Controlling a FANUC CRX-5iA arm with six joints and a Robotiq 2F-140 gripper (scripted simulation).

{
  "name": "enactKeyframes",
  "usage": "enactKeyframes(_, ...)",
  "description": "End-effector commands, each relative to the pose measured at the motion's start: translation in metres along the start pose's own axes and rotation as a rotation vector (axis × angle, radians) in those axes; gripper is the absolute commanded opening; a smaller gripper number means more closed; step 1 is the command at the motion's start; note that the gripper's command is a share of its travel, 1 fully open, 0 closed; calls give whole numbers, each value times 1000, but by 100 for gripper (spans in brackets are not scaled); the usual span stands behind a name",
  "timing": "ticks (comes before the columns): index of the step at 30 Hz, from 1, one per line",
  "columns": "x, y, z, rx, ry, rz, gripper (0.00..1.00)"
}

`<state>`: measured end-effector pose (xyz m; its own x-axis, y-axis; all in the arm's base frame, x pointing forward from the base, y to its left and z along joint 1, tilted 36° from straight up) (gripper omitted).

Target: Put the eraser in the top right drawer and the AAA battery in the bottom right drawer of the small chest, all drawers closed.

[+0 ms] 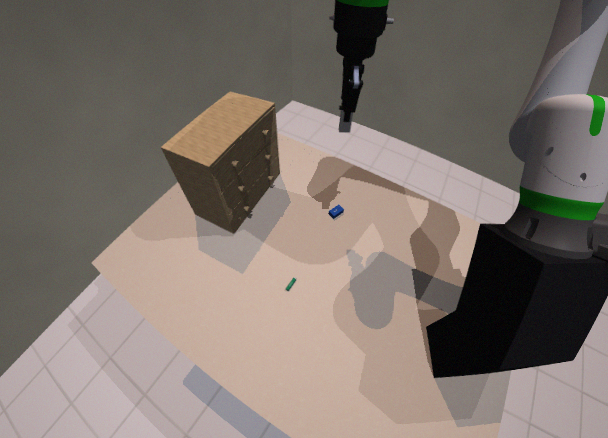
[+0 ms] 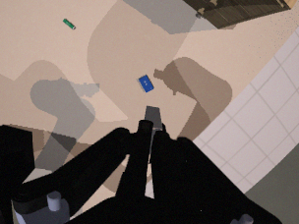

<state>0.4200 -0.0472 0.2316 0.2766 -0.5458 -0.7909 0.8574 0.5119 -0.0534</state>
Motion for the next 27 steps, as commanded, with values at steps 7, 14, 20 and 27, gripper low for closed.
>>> enactKeyframes(7, 43, 6, 4, -556, -7, 0, 0)
enactKeyframes(14, 66, 9, 3, -871, -21, -14, 0)
enactKeyframes(20, 89, 10, 2, -1139, -34, -28, 0)
enactKeyframes(27, 108, 10, 0, -1465, -46, -45, 0)
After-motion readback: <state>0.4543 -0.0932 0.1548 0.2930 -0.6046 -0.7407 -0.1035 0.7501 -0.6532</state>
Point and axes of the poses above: the point where the finger pads meet when closed, its own x axis out along the fingers, its own z axis across the jaws, y = z × x, the point moved 6 cm from there along -x, back along the fingers, and after that the axes turned 3 degrees about -x, right-handed, at the moved point
